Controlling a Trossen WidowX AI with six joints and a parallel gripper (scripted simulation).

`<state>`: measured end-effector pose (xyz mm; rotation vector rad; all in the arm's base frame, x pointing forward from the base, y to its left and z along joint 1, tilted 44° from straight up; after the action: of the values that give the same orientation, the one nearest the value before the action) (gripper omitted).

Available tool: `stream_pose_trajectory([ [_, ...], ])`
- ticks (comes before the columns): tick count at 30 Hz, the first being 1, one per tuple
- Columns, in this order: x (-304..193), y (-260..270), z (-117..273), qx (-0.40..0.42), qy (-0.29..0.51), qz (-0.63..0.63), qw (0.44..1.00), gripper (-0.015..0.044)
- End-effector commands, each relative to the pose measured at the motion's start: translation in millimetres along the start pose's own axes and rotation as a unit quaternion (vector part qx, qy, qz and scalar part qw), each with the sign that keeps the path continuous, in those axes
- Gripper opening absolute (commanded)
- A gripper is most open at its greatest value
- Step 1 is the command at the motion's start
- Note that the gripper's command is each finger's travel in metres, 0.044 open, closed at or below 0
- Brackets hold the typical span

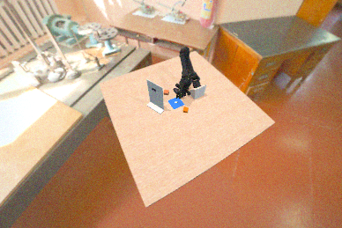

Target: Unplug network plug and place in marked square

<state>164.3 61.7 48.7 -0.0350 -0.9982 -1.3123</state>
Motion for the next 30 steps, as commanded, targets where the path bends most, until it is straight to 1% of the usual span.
stream_pose_trajectory([
  [1,-0.6,2.4,3.3,0.001,-0.001,-0.001,1.000,0.0156],
  [30,-0.6,15.2,28.9,0.003,-0.003,-0.001,1.000,0.0156],
])
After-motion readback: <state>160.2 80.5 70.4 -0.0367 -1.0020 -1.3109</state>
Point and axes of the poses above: the point midway between the two fingers, 35 mm back from their tips, its own z axis back along the fingers, its own y axis across the jaws, x = y × z, the point moved 9 cm from there along z, back along the fingers, and after that the axes turned 7 degrees about -z, right-handed, at the moved point
